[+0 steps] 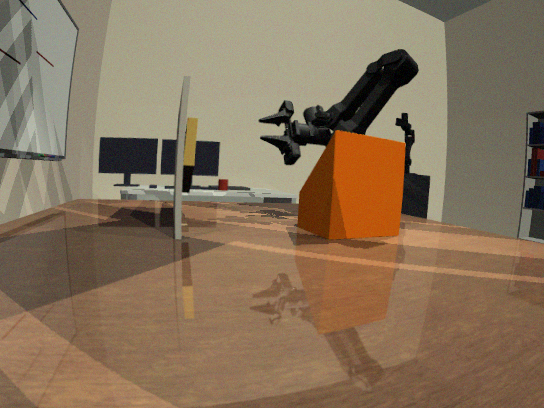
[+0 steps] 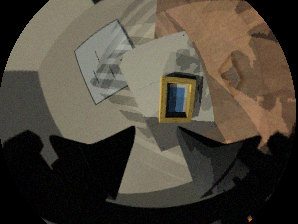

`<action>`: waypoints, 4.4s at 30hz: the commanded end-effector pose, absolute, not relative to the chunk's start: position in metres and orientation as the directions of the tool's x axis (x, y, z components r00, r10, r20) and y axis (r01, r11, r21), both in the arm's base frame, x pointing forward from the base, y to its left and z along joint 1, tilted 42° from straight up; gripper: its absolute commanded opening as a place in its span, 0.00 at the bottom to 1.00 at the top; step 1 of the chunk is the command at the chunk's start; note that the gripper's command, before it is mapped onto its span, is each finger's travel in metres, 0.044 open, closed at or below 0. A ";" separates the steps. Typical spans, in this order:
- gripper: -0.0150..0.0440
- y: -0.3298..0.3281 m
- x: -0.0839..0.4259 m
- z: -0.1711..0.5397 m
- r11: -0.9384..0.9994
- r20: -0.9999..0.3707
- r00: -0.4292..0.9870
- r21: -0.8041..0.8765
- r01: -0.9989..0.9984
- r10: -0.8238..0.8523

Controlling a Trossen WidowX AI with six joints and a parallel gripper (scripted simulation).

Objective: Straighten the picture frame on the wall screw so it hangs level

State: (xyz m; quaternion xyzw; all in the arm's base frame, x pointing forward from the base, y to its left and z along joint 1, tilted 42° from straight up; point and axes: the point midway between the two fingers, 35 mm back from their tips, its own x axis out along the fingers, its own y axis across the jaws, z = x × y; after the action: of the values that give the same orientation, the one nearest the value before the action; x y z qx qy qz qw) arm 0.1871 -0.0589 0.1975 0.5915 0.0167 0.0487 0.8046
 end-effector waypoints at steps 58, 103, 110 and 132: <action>0.69 -0.064 0.340 0.167 0.286 0.040 0.994 0.956 -0.067 0.101; 0.69 -0.060 0.380 0.170 0.285 0.042 0.994 0.956 -0.069 0.101; 0.69 -0.060 0.380 0.170 0.285 0.042 0.994 0.956 -0.069 0.101; 0.39 -0.061 0.380 0.170 0.285 0.042 0.994 0.956 -0.069 0.101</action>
State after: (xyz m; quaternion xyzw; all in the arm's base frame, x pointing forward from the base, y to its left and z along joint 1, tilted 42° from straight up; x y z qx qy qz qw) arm 0.3799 -0.0601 0.1697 0.5978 0.0139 0.0541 0.7997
